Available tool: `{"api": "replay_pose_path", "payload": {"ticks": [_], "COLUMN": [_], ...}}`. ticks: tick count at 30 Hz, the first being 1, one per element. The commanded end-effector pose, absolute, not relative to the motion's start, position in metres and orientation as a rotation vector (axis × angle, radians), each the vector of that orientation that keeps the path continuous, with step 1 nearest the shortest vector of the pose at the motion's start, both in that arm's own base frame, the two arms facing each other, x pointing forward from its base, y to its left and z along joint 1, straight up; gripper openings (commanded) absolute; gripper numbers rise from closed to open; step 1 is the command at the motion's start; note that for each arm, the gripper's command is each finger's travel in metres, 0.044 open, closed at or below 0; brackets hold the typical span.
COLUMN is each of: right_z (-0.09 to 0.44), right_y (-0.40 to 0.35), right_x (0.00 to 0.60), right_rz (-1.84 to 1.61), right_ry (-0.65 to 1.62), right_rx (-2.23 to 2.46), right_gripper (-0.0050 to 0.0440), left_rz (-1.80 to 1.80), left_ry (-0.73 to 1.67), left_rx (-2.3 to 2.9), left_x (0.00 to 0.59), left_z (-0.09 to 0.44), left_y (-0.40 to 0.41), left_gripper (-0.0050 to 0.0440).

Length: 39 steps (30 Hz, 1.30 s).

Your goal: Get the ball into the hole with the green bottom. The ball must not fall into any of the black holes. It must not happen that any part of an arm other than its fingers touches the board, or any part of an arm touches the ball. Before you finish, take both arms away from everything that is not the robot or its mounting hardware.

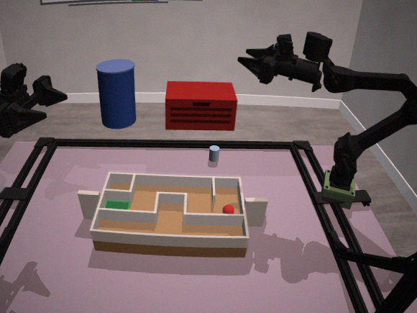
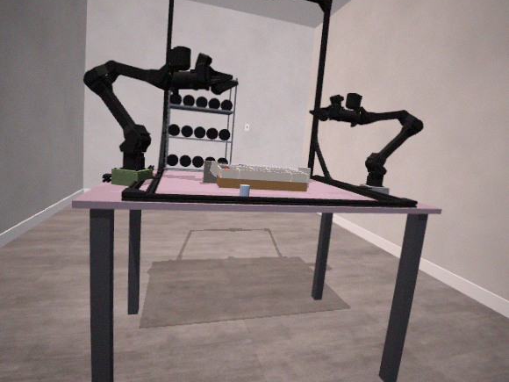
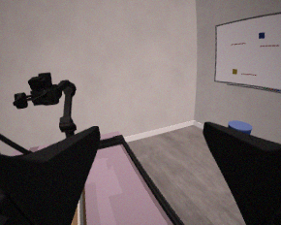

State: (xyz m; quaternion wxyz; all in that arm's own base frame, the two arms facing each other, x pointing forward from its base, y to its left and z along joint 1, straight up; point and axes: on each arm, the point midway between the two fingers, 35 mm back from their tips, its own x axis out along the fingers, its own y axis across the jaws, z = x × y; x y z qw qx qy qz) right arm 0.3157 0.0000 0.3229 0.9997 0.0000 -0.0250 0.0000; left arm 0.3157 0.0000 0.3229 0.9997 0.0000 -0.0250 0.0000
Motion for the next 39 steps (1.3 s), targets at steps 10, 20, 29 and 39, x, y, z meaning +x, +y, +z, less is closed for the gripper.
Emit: {"api": "replay_pose_path", "payload": {"ticks": [10, 20, 29, 39], "right_z": [0.323, 0.322, 0.280, 0.205], "right_y": [0.000, 0.001, 0.042, 0.117], "right_x": [0.316, 0.316, 0.337, 0.333], "right_rz": [0.000, 0.003, 0.115, 0.261], "right_ry": [-0.050, -0.044, 0.213, 0.677], "right_rx": [0.000, 0.002, 0.053, 0.060], "right_gripper": [0.0400, 0.0400, 0.0400, 0.0400], "left_rz": [0.000, 0.000, 0.019, 0.056], "left_ry": [-0.050, -0.044, 0.210, 0.628], "left_rx": [0.000, 0.000, -0.013, -0.045], "left_x": [0.316, 0.317, 0.347, 0.381], "left_z": [0.323, 0.322, 0.290, 0.233], "left_y": [0.000, 0.000, 0.006, 0.018], "left_gripper": [0.0400, 0.0400, 0.0400, 0.0400]}}
